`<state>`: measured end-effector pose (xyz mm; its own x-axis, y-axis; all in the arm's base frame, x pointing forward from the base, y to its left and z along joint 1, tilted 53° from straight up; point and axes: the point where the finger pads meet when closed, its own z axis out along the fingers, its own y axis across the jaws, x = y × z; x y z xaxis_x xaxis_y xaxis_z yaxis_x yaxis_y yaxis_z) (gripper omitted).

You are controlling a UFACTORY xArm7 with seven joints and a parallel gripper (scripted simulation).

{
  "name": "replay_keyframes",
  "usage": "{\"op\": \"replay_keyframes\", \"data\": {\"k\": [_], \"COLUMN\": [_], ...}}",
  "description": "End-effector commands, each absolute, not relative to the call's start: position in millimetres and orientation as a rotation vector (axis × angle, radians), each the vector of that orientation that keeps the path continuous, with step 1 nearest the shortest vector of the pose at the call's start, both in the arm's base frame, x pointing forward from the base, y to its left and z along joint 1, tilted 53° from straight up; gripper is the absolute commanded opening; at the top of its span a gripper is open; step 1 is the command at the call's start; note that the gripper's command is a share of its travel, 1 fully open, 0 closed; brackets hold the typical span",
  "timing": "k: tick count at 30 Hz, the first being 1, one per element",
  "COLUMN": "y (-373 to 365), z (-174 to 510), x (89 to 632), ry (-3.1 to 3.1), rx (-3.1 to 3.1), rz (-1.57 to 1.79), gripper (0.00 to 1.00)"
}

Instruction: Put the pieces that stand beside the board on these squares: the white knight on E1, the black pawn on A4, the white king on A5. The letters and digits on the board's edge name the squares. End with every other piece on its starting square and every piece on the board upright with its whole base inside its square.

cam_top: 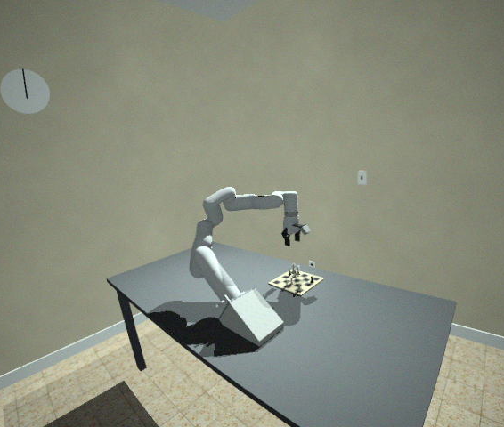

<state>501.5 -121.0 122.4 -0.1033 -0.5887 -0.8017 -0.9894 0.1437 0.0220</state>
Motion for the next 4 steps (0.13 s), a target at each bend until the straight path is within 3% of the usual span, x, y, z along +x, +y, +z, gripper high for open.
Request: {"op": "replay_keyframes", "data": {"k": [1,4], "y": [-123.5,-123.5], "z": [123.5,123.5], "x": [501.6,501.6], "ry": [1.776,1.776], "rx": [-1.516,-1.516], "rz": [0.780,0.780], "gripper": [1.00,1.00]}}
